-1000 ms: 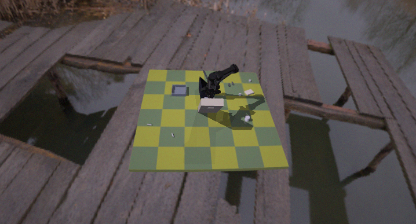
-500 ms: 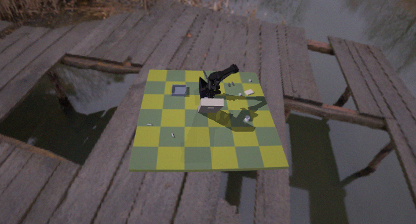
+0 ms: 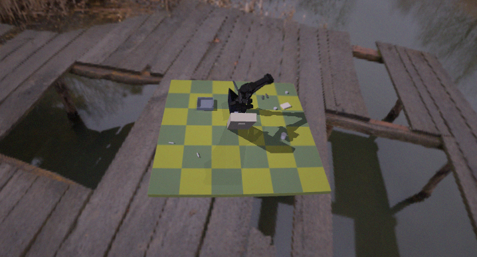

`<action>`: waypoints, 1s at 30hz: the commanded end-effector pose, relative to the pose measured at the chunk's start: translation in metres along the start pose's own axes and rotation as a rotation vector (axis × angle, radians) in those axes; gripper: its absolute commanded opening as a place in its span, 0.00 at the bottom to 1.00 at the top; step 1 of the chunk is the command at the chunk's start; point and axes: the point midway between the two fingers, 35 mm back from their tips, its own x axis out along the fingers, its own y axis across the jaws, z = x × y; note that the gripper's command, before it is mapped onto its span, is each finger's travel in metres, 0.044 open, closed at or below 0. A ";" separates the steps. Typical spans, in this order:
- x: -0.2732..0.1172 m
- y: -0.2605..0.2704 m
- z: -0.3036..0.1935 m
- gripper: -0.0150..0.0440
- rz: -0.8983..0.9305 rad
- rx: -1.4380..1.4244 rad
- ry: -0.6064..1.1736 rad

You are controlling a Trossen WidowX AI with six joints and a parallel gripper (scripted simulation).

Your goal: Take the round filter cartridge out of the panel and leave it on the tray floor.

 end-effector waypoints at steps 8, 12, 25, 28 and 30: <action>0.007 0.000 -0.002 0.43 0.001 0.006 0.006; 0.008 0.000 -0.002 0.43 0.001 0.006 0.006; 0.012 0.000 -0.002 0.43 0.001 0.006 0.006; 0.013 0.000 -0.002 0.43 0.001 0.005 0.006; 0.013 0.000 -0.002 0.43 0.001 0.005 0.006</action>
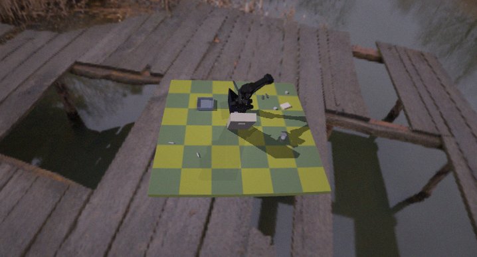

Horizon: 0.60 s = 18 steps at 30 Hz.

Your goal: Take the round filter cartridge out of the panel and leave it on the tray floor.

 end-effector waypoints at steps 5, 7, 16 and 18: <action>0.011 0.001 -0.002 0.43 0.005 -0.007 0.013; 0.011 0.001 -0.002 0.43 0.005 -0.007 0.013; 0.000 0.000 0.000 0.38 -0.001 0.002 -0.002; 0.000 0.000 0.000 0.35 -0.001 0.002 -0.002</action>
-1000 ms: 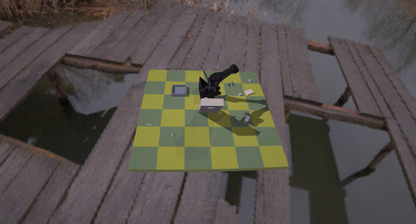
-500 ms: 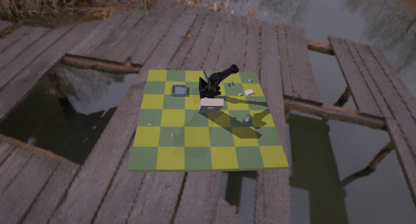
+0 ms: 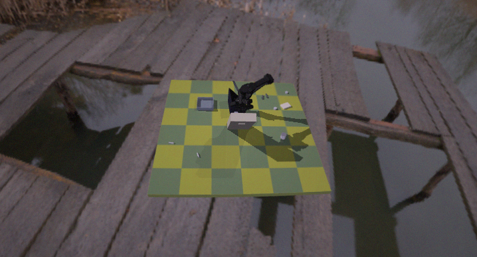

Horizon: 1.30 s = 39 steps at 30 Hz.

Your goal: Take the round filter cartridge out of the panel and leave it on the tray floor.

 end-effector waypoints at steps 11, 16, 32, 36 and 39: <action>0.010 0.000 -0.002 0.25 -0.004 0.151 0.014; 0.012 0.000 -0.002 0.25 -0.005 0.325 0.016; 0.012 0.000 -0.002 0.25 -0.009 0.883 0.015; 0.012 0.000 -0.002 0.25 -0.011 1.022 0.014; 0.012 0.000 -0.002 0.25 -0.011 1.127 0.014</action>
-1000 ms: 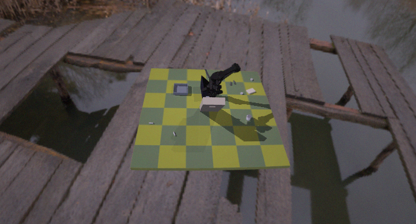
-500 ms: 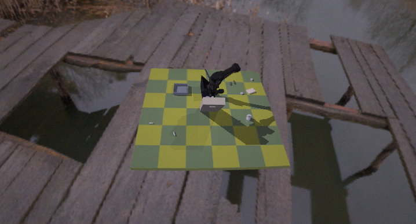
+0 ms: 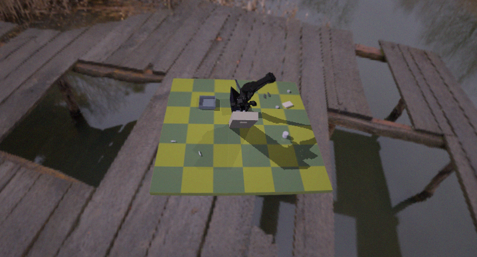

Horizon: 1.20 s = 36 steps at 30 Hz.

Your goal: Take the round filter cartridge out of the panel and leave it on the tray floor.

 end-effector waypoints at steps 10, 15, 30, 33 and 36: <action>0.011 0.001 -0.003 0.25 -0.009 0.447 0.018; 0.011 0.001 -0.003 0.25 -0.009 0.472 0.018; 0.012 0.001 -0.003 0.25 -0.008 0.405 0.018; 0.012 0.001 -0.003 0.25 -0.008 0.405 0.018; 0.012 0.001 -0.003 0.25 -0.008 0.405 0.018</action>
